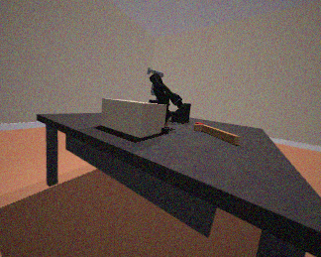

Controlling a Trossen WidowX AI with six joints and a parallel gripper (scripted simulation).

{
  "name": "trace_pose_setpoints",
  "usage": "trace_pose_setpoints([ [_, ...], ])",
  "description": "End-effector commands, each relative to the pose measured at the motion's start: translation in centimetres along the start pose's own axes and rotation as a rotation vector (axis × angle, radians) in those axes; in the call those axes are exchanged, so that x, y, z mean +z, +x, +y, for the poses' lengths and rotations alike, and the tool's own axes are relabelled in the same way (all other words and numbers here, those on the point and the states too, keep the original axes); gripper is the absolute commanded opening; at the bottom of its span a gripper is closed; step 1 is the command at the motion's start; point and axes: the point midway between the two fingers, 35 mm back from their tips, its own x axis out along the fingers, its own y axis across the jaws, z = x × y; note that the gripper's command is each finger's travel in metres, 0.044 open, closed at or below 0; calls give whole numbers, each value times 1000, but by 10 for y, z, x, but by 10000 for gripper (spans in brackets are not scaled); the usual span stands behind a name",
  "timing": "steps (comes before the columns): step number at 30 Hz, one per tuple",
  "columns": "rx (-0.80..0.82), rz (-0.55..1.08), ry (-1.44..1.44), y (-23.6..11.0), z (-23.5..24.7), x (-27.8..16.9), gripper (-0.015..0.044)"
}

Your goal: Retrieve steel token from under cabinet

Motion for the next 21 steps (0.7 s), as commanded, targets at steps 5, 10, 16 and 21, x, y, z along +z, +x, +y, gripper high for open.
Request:
trace_pose_setpoints([
  [5,-1,5,1,1,0,-11,0],
  [10,-1,5,0,1,0,-17,0],
  [16,-1,5,0,1,0,-23,0],
  [21,-1,5,0,1,1,-29,0],
])
